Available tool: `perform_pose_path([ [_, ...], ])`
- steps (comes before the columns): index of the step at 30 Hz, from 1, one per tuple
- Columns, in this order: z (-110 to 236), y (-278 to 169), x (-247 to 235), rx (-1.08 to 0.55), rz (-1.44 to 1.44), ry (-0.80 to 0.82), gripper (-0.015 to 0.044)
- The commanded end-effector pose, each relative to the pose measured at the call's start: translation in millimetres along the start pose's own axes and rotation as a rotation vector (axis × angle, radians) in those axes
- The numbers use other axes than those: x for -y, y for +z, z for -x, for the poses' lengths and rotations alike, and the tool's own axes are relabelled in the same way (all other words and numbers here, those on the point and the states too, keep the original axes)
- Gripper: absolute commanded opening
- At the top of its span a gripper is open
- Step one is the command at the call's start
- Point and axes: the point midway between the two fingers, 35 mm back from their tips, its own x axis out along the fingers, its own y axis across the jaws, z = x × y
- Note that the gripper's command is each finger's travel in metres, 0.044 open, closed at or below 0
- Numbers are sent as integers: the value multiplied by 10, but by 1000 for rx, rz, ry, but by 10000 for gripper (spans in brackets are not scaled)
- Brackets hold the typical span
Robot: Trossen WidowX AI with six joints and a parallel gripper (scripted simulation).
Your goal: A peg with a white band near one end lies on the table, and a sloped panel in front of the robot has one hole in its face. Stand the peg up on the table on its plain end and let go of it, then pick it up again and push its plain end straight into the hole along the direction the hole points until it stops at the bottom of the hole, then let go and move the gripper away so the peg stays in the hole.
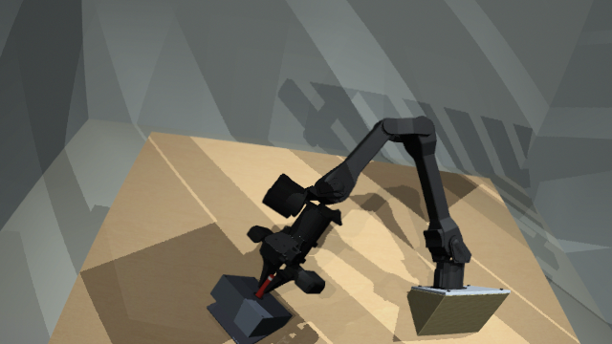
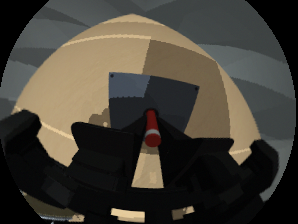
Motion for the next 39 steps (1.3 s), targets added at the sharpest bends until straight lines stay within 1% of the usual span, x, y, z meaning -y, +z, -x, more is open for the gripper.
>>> perform_pose_path([
  [1,-7,10,1,5,2,2,0],
  [9,-2,0,0,0,0,0,0],
  [26,38,5,2,0,0,1,440],
  [39,255,28,11,2,1,3,440],
])
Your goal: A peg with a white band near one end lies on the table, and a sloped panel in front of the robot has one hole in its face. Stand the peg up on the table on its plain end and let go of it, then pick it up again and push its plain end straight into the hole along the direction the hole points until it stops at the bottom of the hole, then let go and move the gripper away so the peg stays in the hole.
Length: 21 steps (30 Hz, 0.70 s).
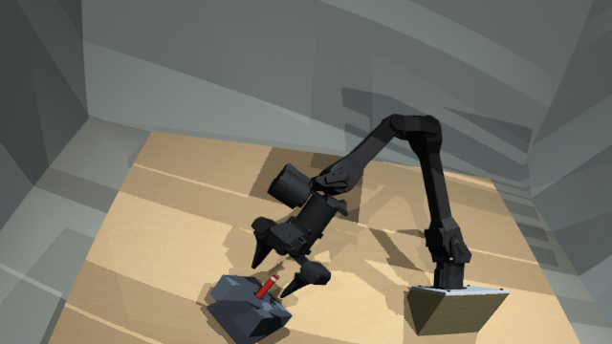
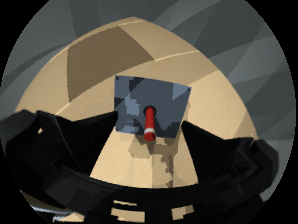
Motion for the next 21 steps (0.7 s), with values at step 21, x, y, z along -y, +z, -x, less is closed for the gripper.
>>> perform_pose_path([
  [21,423,30,10,-1,-1,2,440],
])
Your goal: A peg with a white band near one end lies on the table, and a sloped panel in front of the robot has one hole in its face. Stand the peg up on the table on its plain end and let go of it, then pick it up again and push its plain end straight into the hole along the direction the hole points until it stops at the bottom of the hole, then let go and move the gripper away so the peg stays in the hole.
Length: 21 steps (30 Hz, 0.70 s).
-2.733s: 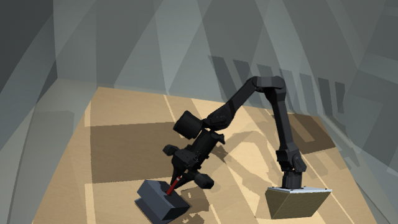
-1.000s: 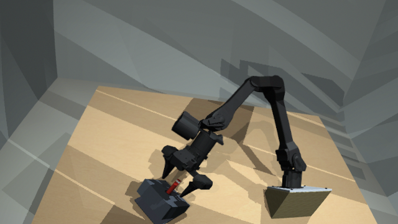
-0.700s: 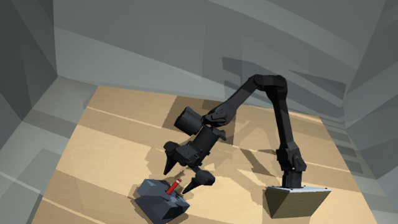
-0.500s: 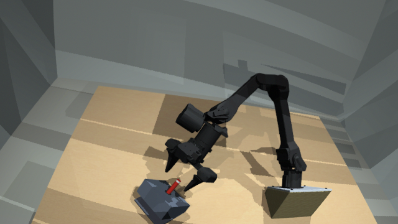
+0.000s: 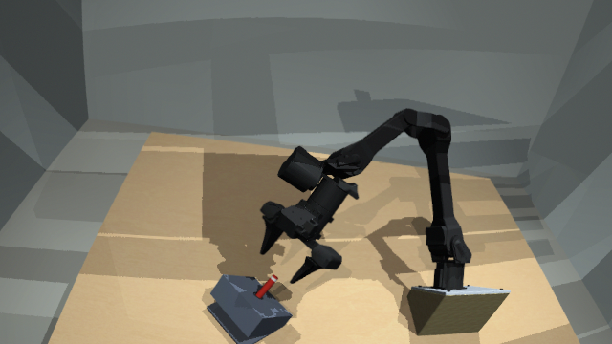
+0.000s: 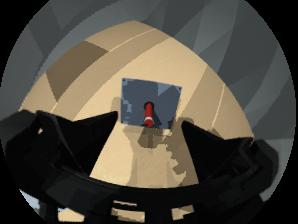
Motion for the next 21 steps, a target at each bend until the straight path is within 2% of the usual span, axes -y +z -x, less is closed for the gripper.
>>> perform_pose_path([
  [1,65,-2,5,-3,-3,-2,440],
  [21,421,14,-9,-2,-1,0,440],
])
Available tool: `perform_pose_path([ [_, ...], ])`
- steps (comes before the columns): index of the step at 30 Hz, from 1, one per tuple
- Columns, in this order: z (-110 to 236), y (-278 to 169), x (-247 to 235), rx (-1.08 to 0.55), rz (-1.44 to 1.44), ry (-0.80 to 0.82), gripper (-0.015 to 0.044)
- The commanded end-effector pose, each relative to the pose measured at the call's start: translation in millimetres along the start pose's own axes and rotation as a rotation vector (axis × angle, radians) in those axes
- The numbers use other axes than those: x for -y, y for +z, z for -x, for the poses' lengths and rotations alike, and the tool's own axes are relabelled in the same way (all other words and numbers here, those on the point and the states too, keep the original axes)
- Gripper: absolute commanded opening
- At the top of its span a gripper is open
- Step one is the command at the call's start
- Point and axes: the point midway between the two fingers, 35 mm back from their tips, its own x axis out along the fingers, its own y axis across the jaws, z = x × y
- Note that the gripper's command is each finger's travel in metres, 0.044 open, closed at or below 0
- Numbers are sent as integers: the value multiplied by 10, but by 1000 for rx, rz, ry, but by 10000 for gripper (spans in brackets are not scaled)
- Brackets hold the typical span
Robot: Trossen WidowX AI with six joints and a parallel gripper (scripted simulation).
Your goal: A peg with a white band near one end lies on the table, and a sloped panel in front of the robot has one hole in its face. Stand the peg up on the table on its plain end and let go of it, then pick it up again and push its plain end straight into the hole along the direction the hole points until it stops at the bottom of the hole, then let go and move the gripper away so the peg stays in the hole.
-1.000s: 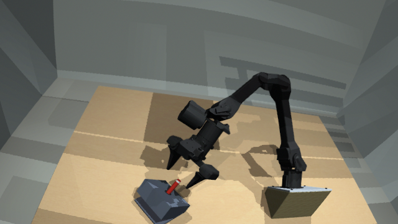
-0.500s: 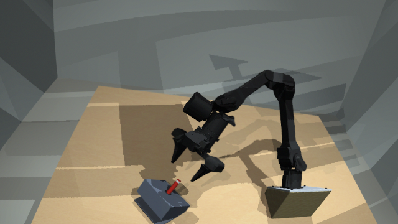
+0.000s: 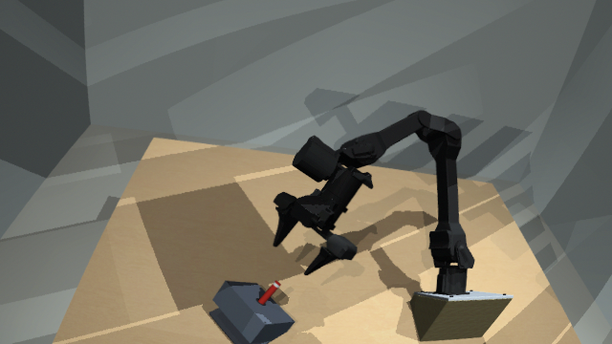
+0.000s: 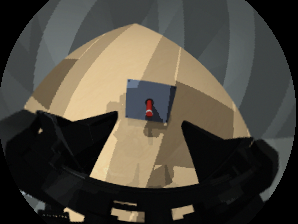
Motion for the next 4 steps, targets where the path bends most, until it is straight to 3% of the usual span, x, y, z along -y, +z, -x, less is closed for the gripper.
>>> perform_pose_path([
  [1,48,-3,8,-3,-4,-4,440],
  [4,48,-3,8,-3,-4,-4,440],
])
